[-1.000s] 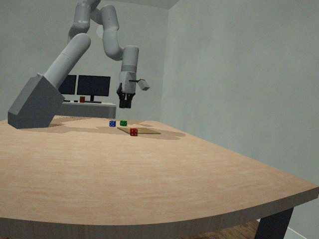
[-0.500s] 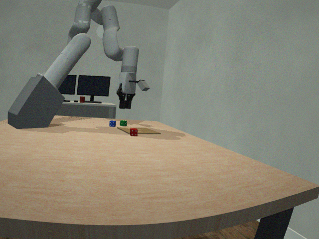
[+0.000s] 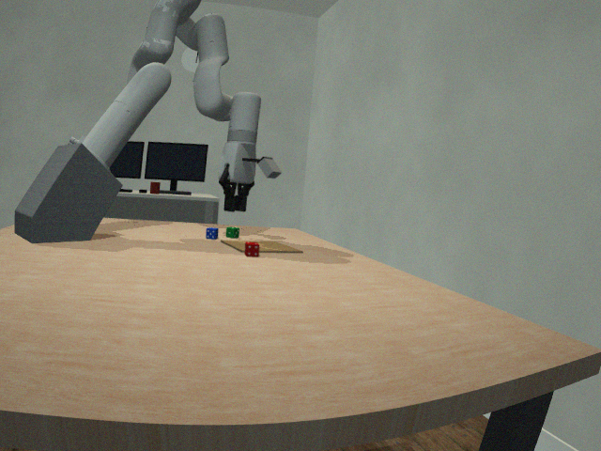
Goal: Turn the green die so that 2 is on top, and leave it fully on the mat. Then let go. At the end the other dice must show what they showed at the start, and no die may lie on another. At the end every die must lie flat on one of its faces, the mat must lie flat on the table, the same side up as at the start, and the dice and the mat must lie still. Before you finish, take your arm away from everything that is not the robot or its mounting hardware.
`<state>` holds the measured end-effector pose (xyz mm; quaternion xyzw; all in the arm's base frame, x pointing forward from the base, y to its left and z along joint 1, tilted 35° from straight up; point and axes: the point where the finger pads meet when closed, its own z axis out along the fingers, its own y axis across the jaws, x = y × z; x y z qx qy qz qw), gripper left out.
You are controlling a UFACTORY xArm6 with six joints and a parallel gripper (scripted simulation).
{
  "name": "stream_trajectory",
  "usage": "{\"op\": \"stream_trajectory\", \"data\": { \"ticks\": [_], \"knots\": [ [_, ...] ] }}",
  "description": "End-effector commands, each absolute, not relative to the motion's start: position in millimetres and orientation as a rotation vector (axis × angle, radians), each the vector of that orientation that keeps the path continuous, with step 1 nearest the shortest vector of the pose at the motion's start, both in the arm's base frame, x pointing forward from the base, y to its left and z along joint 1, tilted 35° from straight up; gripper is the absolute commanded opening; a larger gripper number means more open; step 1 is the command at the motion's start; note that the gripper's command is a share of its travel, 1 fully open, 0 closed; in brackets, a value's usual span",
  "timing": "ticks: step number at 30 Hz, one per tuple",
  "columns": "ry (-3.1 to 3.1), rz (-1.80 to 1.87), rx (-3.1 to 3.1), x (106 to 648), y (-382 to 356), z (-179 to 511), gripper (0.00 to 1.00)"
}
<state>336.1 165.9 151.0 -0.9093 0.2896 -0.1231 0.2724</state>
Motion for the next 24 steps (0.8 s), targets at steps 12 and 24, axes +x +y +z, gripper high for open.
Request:
{"op": "stream_trajectory", "data": {
  "ticks": [12, 24],
  "knots": [
    [0.777, -0.334, -2.443, 345, 175, 135, 0.42],
    [0.777, -0.334, -2.443, 350, 179, 126, 0.42]
  ]
}}
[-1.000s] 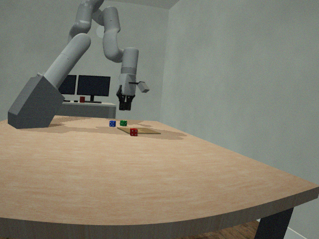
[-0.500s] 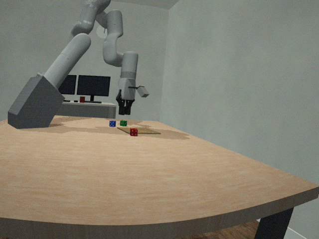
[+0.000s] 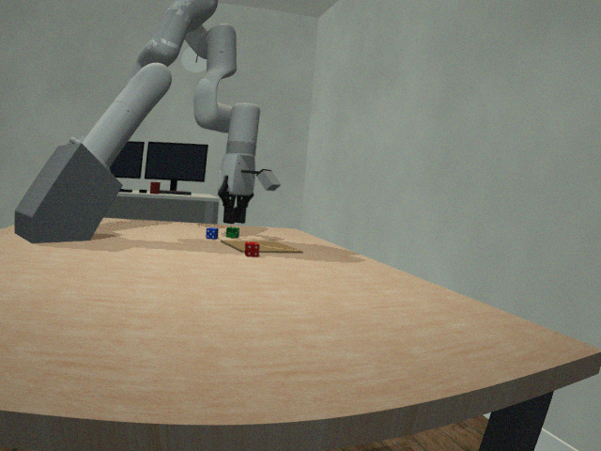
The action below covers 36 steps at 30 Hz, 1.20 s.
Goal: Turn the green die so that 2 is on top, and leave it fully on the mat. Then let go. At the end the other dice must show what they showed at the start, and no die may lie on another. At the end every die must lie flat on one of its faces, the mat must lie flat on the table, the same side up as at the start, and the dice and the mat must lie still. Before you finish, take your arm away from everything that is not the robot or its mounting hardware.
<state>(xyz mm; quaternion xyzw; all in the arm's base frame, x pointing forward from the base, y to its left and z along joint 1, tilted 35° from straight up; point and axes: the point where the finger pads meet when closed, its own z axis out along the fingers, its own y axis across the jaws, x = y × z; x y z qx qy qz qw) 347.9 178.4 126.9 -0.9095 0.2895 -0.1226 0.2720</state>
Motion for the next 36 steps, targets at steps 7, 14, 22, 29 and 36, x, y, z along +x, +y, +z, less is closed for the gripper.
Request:
{"op": "stream_trajectory", "data": {
  "ticks": [7, 14, 22, 29, 36],
  "knots": [
    [0.777, -0.334, -2.443, 350.5, 180.5, 123.9, 0.42],
    [0.777, -0.334, -2.443, 350.7, 180.8, 123.4, 0.42],
    [0.777, -0.334, -2.443, 350.7, 180.8, 123.4, 0.42],
    [0.777, -0.334, -2.443, 350.7, 180.8, 123.4, 0.42],
    [0.777, -0.334, -2.443, 350.7, 180.8, 123.4, 0.42]
  ]
}}
